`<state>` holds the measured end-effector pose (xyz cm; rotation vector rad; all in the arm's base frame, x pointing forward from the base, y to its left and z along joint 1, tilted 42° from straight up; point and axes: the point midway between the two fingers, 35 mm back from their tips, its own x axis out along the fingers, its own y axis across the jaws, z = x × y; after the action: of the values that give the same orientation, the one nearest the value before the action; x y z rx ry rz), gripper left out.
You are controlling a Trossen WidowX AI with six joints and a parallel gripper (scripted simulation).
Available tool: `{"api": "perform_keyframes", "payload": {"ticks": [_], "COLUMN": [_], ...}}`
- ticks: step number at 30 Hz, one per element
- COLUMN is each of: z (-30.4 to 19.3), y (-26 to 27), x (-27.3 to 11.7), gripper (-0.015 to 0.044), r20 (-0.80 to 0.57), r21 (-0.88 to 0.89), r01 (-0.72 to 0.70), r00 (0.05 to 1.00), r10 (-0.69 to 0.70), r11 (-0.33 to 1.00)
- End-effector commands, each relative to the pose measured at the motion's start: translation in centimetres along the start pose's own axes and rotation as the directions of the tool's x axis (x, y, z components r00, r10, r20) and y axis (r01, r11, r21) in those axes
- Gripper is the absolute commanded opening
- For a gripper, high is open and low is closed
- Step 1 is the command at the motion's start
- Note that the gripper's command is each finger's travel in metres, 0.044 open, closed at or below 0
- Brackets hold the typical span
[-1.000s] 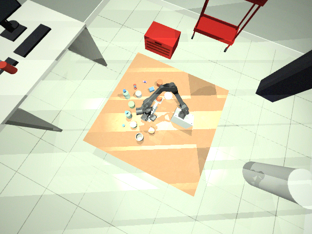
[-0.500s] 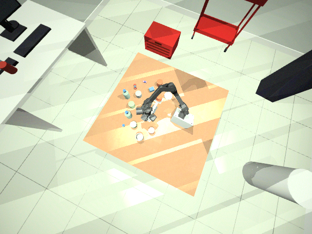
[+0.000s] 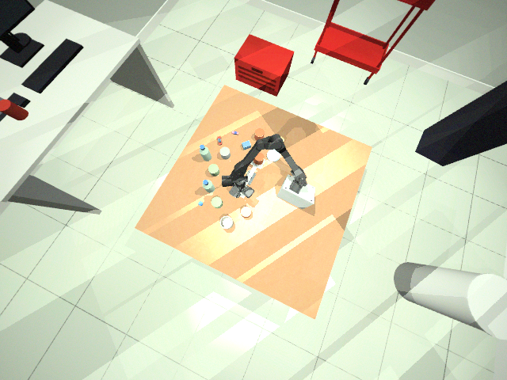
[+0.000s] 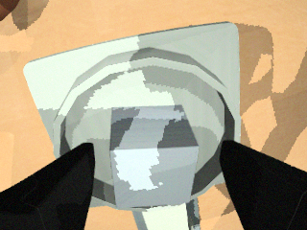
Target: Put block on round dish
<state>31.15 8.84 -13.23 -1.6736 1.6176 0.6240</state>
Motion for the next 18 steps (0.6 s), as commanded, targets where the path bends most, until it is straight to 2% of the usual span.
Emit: {"api": "perform_keyframes", "payload": {"ticks": [1,4,15,18], "z": [-0.13,-0.13,-0.13,-0.06], "y": [0.34,0.34,0.34,0.27], "x": [0.71,0.71,0.71,0.16], "gripper": [0.0260,0.0181,0.0108,0.0029], "r20": [-0.011,-0.011,-0.011,-0.011], "r21": [-0.009,-0.009,-0.009,-0.009], "r01": [-0.007,-0.007,-0.007,-0.007], "r00": [1.000,1.000,1.000,1.000], "r10": [0.007,0.007,0.007,0.007], "r11": [1.000,1.000,1.000,1.000]}}
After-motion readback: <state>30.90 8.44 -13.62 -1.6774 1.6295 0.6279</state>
